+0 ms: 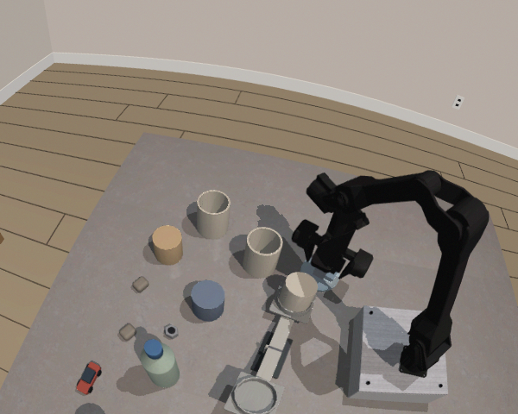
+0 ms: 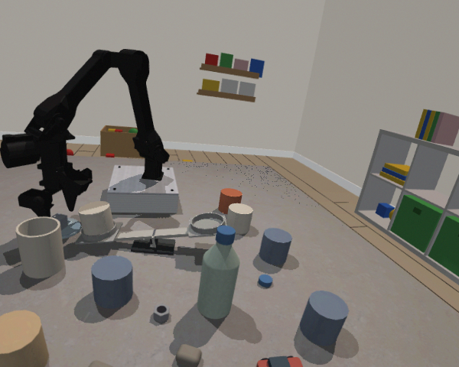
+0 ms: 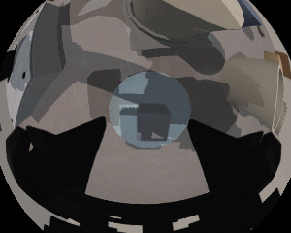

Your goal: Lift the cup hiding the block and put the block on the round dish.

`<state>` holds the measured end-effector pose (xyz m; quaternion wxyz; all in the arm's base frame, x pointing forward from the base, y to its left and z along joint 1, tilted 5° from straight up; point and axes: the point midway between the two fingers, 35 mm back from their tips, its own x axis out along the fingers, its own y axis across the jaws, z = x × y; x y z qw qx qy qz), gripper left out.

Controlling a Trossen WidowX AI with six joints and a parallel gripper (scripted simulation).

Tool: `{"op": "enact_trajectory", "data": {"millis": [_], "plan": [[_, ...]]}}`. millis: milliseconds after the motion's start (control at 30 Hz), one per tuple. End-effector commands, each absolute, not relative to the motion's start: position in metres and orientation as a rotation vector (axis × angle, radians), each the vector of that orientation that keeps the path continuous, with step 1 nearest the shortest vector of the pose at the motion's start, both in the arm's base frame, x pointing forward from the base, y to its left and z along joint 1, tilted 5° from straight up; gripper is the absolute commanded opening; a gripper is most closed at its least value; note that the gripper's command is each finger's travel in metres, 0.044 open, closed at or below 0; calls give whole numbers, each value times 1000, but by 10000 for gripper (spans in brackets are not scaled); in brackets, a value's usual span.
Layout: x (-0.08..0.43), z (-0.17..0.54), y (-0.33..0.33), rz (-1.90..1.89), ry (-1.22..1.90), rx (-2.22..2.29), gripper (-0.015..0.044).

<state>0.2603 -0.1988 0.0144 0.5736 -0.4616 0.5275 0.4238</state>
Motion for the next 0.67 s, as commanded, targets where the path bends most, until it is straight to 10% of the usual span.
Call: {"op": "enact_trajectory", "data": {"millis": [0, 633], "plan": [[260, 47, -200, 977, 1232, -1094, 440], [253, 105, -199, 965, 1231, -1102, 440]]}}
